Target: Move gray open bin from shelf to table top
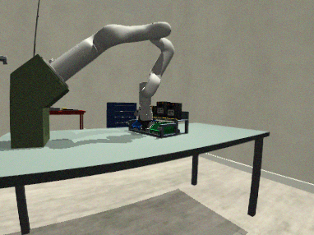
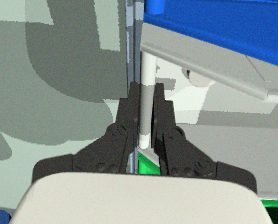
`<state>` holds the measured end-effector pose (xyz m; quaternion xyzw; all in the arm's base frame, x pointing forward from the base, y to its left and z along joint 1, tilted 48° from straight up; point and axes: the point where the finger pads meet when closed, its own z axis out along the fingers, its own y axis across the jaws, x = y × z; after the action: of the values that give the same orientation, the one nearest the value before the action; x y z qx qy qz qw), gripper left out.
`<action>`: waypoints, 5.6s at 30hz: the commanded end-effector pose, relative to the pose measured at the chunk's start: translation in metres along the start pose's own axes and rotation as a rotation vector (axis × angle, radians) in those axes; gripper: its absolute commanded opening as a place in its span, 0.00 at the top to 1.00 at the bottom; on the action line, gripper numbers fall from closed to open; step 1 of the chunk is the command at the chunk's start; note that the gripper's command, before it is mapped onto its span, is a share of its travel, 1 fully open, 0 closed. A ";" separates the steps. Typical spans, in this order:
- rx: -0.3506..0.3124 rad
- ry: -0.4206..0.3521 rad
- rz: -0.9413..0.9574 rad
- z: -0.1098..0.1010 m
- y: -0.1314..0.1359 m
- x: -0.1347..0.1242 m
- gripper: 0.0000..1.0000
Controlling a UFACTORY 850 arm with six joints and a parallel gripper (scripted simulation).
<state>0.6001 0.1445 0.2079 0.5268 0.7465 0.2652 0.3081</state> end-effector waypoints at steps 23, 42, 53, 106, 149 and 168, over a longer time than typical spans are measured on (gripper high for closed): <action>-0.001 0.000 0.000 -0.008 0.000 0.000 1.00; -0.001 0.000 0.000 -0.020 0.000 0.000 1.00; -0.001 0.000 0.000 -0.020 -0.006 0.000 1.00; 0.000 0.000 0.000 -0.020 -0.107 0.000 1.00; 0.000 0.000 0.000 -0.020 -0.160 0.000 1.00; 0.000 0.000 0.000 -0.012 -0.160 0.000 1.00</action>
<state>0.4918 0.0950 0.1009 0.5268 0.7466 0.2651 0.3080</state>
